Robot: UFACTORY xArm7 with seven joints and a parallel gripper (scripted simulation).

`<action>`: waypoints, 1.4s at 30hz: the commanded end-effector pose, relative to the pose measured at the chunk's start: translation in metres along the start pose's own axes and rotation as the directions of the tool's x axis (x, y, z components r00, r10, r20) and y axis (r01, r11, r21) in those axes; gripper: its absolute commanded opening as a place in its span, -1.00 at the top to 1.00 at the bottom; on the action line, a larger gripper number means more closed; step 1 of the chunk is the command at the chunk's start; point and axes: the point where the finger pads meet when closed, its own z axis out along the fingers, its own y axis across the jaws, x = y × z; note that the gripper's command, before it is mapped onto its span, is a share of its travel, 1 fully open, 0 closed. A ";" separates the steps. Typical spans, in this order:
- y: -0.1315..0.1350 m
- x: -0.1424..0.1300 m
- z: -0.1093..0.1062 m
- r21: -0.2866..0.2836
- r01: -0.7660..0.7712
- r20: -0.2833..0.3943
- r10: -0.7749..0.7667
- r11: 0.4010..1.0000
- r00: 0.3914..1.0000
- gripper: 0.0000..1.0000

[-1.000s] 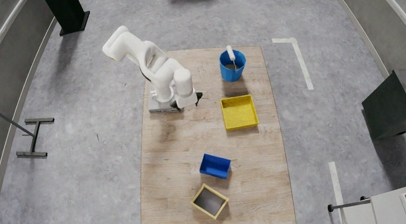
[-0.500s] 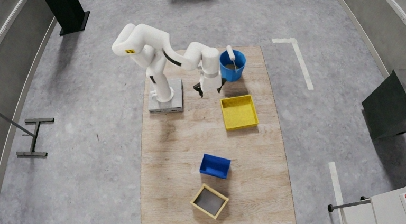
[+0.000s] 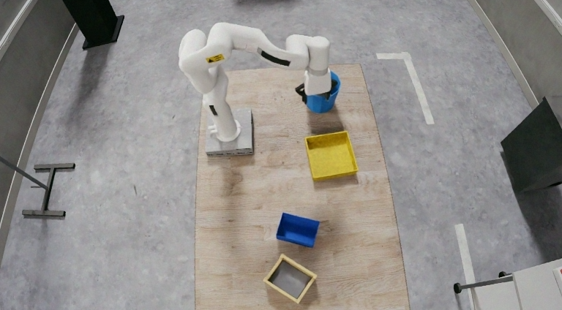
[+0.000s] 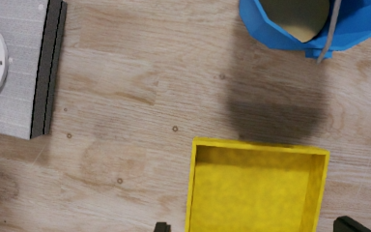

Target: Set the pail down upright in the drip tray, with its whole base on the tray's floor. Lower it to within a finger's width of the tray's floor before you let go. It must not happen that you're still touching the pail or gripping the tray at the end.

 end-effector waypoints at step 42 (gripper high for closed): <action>0.092 0.212 0.002 -0.016 -0.052 -0.115 0.050 0.998 0.992 -1.00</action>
